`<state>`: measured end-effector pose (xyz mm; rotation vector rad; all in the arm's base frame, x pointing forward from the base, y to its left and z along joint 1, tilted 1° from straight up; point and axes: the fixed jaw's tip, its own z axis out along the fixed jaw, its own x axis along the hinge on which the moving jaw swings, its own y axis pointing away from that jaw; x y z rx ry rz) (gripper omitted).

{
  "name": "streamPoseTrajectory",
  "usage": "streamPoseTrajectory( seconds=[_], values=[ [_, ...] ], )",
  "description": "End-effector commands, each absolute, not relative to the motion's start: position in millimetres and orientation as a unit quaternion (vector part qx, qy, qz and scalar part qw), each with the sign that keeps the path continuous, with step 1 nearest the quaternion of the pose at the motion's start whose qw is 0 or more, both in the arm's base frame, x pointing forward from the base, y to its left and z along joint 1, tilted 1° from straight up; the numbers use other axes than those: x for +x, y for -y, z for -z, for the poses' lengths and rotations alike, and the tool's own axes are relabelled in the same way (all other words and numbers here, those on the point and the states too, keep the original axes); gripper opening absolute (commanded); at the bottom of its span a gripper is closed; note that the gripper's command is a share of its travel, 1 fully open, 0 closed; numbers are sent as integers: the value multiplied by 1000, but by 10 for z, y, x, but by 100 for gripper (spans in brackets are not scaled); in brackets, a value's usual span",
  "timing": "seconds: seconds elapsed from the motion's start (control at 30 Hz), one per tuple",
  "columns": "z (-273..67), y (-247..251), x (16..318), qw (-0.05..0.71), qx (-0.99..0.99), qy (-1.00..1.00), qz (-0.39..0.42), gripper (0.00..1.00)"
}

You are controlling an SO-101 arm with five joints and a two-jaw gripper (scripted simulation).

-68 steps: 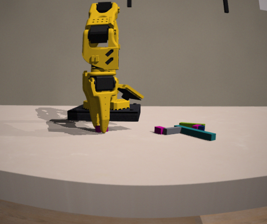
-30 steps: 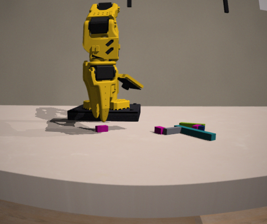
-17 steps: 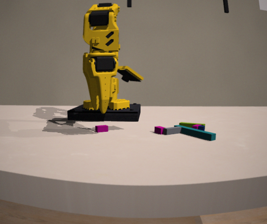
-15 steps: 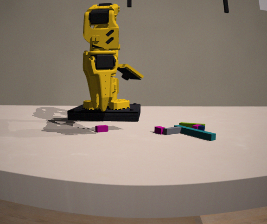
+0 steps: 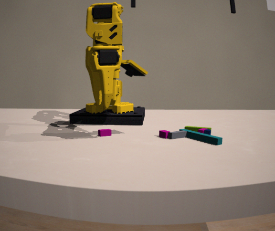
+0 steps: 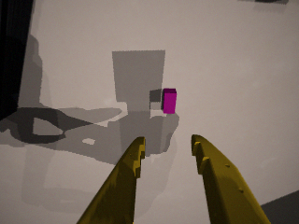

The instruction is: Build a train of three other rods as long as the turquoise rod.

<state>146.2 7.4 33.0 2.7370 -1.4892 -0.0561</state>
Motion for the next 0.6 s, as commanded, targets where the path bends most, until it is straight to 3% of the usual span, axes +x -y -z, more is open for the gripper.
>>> streamPoseTrajectory(
  seconds=[0.0,0.57],
  values=[
    [-363,-64,1486,7,878,478,10,17],
    [-364,-68,1488,7,880,476,10,17]
  ],
)
